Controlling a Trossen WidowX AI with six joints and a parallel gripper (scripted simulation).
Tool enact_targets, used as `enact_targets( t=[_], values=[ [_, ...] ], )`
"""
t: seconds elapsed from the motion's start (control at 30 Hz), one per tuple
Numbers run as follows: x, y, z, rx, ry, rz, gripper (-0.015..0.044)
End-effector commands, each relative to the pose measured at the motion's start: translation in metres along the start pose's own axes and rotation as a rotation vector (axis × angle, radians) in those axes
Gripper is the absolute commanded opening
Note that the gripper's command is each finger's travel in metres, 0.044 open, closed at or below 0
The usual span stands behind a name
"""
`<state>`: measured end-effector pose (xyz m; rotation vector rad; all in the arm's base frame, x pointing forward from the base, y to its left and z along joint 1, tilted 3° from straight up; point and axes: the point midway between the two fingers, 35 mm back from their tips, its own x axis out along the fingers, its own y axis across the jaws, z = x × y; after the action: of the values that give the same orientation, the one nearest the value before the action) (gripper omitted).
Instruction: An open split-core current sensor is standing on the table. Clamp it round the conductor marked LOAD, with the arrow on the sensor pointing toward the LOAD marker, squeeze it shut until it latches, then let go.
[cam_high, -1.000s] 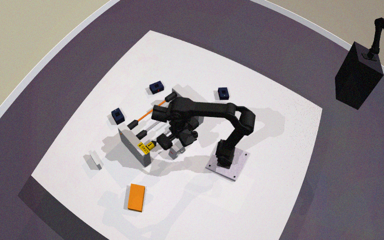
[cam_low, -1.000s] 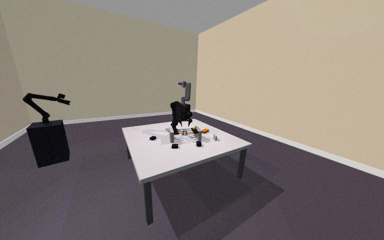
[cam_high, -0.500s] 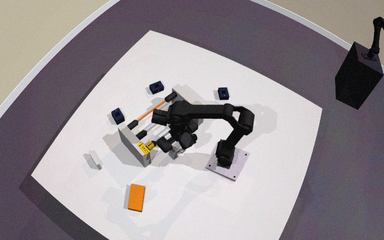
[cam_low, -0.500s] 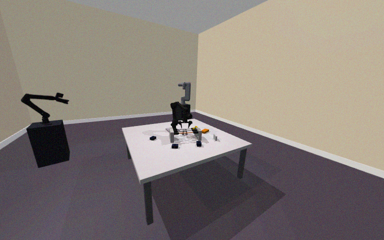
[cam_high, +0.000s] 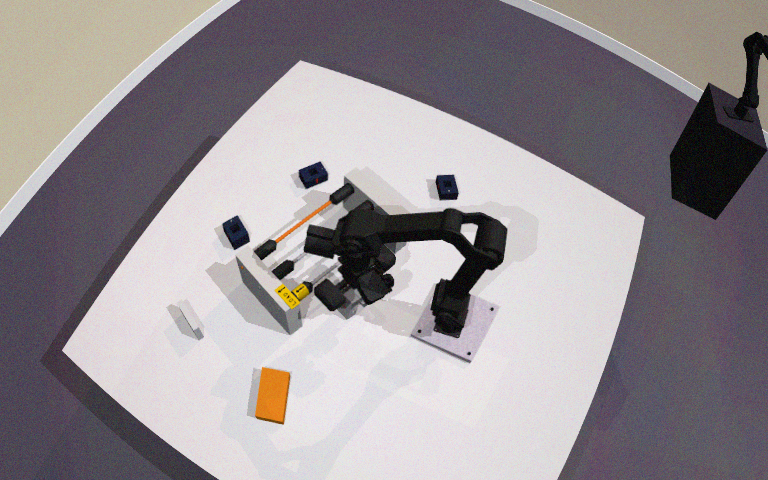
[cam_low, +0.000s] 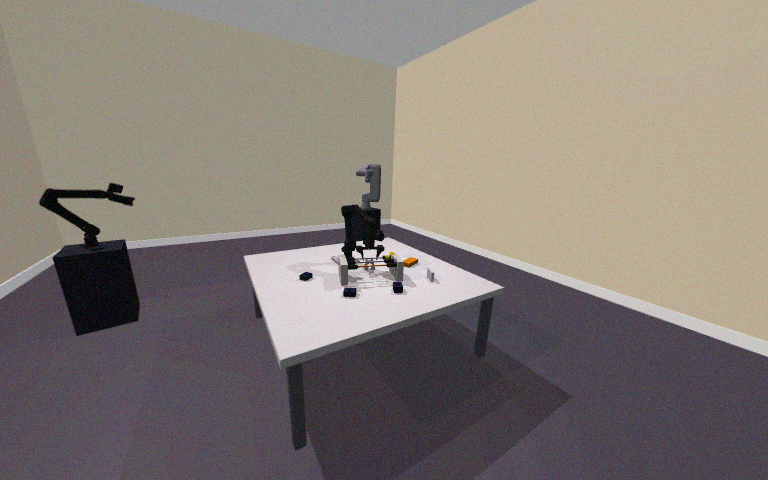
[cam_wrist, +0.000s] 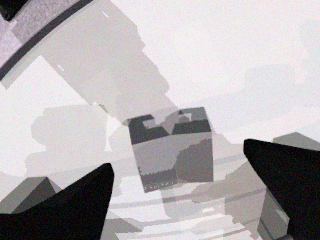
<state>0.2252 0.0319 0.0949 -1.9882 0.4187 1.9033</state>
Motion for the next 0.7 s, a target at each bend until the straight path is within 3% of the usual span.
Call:
enact_targets(
  t=[0.0, 0.2, 0.6, 0.67],
  values=[
    [0.0054, 0.0, 0.0006, 0.0, -0.001, -0.002, 0.044],
    [0.0016, 0.0001, 0.0002, 0.0, 0.0, 0.0, 0.0282],
    [0.0016, 0.0001, 0.0002, 0.0, 0.0, 0.0, 0.0202],
    [-0.0005, -0.0001, -0.0002, 0.0, 0.0, 0.0, 0.015]
  ],
)
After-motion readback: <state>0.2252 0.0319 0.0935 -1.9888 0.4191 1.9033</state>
